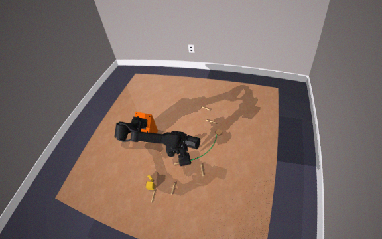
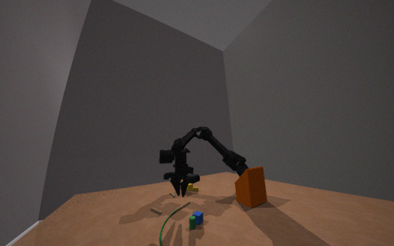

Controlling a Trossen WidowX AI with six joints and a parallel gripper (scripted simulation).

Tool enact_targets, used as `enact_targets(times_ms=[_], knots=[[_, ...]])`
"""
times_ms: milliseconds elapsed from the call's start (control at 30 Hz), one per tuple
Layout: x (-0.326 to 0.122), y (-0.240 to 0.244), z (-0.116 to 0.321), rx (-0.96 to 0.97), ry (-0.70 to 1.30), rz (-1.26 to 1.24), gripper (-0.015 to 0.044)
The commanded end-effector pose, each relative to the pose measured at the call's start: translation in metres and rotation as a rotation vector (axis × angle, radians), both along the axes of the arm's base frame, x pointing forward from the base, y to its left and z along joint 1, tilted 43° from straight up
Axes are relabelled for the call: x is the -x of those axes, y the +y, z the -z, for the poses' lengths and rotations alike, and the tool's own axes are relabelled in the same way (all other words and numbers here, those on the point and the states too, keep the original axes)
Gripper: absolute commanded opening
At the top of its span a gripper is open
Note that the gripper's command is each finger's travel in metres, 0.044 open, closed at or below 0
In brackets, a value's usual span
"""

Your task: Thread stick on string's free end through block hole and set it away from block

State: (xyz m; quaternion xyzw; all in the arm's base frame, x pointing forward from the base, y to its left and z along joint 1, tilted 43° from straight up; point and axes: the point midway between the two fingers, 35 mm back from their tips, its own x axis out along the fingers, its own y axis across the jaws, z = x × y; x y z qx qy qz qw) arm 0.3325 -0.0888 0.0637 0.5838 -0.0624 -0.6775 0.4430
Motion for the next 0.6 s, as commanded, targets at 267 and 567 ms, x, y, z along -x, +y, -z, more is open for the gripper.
enact_targets(times_ms=[267, 567], knots=[[-0.001, -0.014, 0.016, 0.002, 0.007, -0.003, 0.0123], [-0.002, -0.024, 0.027, 0.003, 0.007, -0.003, 0.0123]])
